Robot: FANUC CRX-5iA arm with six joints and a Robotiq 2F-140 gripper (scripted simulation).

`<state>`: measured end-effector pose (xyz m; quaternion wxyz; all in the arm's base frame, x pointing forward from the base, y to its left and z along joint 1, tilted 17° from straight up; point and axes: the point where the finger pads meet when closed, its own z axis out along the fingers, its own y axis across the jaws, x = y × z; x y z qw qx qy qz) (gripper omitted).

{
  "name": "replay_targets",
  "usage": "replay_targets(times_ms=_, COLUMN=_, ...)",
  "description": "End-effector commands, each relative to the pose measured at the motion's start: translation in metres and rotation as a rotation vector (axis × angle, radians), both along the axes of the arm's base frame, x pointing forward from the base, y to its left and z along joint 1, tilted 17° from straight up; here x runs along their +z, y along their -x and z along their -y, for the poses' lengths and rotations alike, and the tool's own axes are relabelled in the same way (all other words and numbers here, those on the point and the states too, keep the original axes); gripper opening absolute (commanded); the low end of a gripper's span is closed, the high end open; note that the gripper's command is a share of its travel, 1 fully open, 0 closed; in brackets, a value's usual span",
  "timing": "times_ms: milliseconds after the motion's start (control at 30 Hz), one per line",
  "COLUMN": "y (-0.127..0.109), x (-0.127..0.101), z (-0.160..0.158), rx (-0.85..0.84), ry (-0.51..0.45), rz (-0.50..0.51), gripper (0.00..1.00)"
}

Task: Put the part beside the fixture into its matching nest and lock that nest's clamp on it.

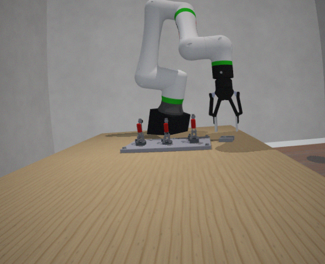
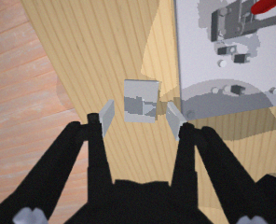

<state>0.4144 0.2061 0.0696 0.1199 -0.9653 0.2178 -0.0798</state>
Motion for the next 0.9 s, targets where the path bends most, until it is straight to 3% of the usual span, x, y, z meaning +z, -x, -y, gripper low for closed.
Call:
replay_targets(times_ms=0, y=0.0, x=0.0, z=0.0, rx=0.0, ry=0.0, rz=0.0, gripper=0.58)
replay_targets(times_ms=867, y=-0.006, x=-0.027, z=-0.006, rx=0.0, ry=0.0, rz=0.0, gripper=0.58)
